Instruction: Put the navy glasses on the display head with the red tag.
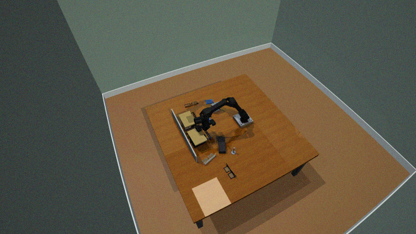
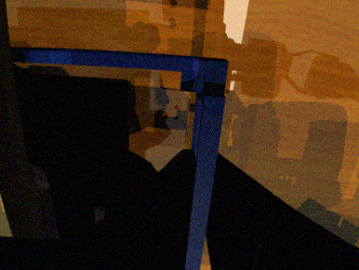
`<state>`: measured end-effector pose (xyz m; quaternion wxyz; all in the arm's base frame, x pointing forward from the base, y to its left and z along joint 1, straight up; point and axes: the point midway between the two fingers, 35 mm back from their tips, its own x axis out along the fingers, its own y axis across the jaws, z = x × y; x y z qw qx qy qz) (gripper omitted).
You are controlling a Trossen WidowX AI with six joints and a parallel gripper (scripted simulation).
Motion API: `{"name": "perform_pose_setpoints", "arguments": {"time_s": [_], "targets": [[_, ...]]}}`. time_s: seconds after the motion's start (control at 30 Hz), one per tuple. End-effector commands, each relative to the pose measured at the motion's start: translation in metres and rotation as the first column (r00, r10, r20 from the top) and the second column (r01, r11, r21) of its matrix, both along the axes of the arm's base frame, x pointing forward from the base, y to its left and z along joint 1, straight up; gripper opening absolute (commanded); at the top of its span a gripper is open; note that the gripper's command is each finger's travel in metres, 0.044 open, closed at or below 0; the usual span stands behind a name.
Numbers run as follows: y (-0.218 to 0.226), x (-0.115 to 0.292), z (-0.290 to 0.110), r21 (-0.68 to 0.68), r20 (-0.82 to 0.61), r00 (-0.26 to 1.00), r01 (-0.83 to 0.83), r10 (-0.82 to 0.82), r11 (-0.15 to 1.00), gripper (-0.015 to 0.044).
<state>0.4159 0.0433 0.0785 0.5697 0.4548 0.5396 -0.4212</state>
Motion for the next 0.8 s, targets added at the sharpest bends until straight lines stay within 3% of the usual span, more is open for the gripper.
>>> {"name": "perform_pose_setpoints", "arguments": {"time_s": [0.0,0.77], "targets": [[0.0012,0.0057,-0.0006,-0.004,0.000,1.000,0.002,-0.002,1.000,0.0000],[0.0028,0.0119,-0.0027,-0.004,0.000,1.000,0.002,-0.002,1.000,0.0000]]}}
